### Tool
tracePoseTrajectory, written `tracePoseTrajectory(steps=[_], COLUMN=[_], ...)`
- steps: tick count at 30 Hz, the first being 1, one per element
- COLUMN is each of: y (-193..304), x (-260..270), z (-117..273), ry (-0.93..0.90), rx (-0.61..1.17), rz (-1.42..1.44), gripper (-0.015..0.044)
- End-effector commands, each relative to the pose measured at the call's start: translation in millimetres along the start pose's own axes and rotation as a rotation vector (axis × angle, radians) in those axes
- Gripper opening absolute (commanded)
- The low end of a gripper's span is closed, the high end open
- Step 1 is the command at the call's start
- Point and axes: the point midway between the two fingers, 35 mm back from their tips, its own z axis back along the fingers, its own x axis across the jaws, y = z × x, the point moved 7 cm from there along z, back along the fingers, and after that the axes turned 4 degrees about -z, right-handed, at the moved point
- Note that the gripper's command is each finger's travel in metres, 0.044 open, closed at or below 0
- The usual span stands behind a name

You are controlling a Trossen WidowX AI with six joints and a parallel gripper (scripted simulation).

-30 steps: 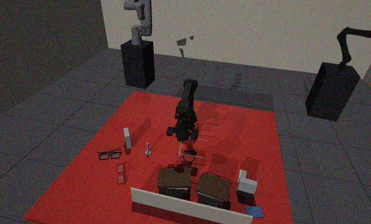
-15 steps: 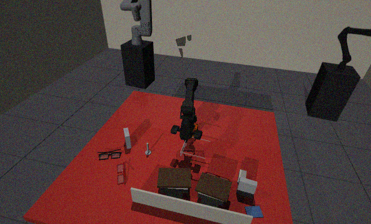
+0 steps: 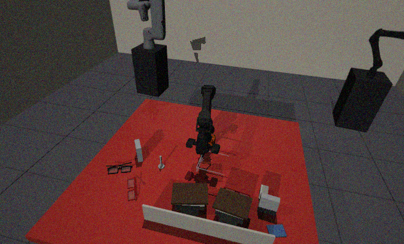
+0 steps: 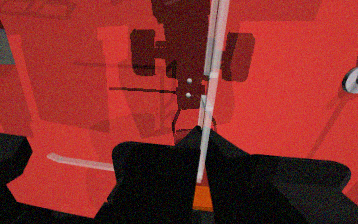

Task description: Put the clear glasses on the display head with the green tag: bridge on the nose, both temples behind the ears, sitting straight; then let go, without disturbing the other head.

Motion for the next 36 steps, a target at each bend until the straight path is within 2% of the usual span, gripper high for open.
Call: tracePoseTrajectory(steps=[1, 36], y=[0.0, -1.7], x=[0.2, 0.7], z=[-5.4, -37.0], ry=[-0.001, -0.001], rx=[0.005, 0.005], rz=[-0.005, -0.005], gripper=[0.0, 0.0])
